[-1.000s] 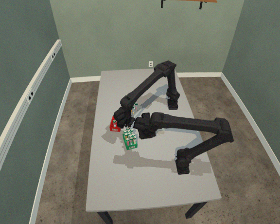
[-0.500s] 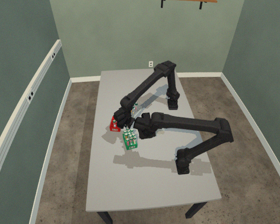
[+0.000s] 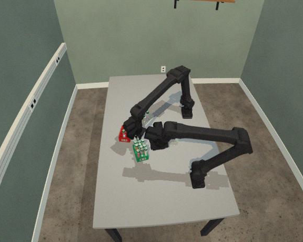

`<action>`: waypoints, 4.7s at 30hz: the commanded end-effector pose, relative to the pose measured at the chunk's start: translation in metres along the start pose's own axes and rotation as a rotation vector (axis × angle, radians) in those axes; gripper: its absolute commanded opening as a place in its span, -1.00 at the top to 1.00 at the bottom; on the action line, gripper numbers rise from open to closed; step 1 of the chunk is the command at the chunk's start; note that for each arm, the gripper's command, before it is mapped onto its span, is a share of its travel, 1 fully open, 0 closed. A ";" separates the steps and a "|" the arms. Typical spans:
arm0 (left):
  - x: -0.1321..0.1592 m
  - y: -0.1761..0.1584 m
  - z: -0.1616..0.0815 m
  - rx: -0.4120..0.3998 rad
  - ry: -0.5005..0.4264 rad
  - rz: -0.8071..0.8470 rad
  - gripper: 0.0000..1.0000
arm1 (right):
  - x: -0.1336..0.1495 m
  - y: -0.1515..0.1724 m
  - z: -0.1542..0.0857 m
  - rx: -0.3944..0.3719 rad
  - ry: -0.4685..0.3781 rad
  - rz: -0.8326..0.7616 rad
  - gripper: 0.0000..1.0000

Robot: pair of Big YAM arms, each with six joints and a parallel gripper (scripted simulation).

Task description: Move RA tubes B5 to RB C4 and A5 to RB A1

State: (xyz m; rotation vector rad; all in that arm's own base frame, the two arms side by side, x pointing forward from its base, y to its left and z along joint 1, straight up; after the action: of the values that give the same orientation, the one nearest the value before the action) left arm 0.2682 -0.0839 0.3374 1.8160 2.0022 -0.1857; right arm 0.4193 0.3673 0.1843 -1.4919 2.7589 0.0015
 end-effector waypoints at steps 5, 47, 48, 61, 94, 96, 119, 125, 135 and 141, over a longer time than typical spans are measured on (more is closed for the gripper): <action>-0.007 0.007 -0.012 -0.033 -0.012 0.012 0.40 | -0.014 -0.014 -0.005 0.011 -0.038 0.005 0.40; -0.007 0.007 -0.012 -0.033 -0.012 0.012 0.40 | -0.013 -0.014 -0.011 0.007 -0.026 0.005 1.00; -0.007 0.007 -0.012 -0.033 -0.012 0.012 0.40 | -0.013 -0.014 -0.012 0.007 -0.027 0.005 1.00; -0.007 0.007 -0.012 -0.033 -0.012 0.012 0.40 | -0.013 -0.013 -0.025 0.012 -0.042 0.006 1.00; -0.007 0.007 -0.012 -0.033 -0.012 0.012 0.40 | -0.009 -0.012 -0.066 0.020 -0.070 0.008 1.00; -0.007 0.007 -0.012 -0.033 -0.012 0.012 0.40 | -0.009 -0.012 -0.069 0.020 -0.070 0.008 1.00; -0.007 0.007 -0.012 -0.033 -0.012 0.012 0.40 | -0.008 -0.011 -0.092 0.020 -0.071 0.009 1.00; -0.007 0.007 -0.012 -0.033 -0.012 0.012 0.40 | -0.007 -0.011 -0.096 0.020 -0.071 0.009 1.00; -0.007 0.007 -0.012 -0.033 -0.012 0.012 0.40 | -0.006 -0.011 -0.106 0.020 -0.071 0.010 1.00; -0.007 0.007 -0.012 -0.033 -0.012 0.012 0.40 | -0.006 -0.011 -0.110 0.020 -0.071 0.010 1.00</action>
State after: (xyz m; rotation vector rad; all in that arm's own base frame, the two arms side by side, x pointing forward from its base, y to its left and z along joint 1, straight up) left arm 0.2682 -0.0839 0.3374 1.8160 2.0022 -0.1857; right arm 0.4201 0.3674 0.2468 -1.4992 2.7741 -0.0045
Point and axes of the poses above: on each arm, the point where the finger pads meet when closed, its own z axis out along the fingers, its own y axis across the jaws, x = y × z, the point moved 8 cm from there along -z, back along the fingers, and after that the axes turned 4 degrees about z, right-handed, at the moved point
